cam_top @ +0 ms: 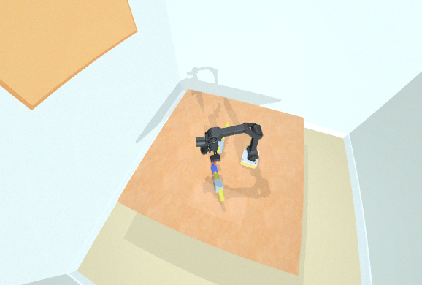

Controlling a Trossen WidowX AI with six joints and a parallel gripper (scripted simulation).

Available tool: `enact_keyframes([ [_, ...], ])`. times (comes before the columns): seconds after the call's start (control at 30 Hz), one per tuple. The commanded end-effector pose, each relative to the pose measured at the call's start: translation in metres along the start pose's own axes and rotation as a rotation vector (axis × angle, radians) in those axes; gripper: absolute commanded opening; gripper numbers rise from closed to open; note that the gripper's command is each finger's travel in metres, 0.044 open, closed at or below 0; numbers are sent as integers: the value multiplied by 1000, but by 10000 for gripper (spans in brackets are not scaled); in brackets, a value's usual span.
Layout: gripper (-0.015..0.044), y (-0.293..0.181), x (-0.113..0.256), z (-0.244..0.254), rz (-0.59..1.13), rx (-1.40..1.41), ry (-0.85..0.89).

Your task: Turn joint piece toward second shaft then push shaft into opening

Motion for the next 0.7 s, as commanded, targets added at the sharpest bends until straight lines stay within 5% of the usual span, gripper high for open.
enact_keyframes([
  [0.0, 440, -2, 14, -3, -5, -146, 24],
  [0.5, 440, -8, 41, -8, 0, -469, 63],
  [0.67, 440, -11, 12, -53, -1, -469, 58],
])
Point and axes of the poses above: the point midway between the two fingers, 35 mm back from their tips, its own x axis back along the fingers, its own z axis across the jaws, y = z × x, the point moved 4 cm from there along x, back along the fingers, and after that the axes turned 14 degrees about -x, right-handed, at the moved point
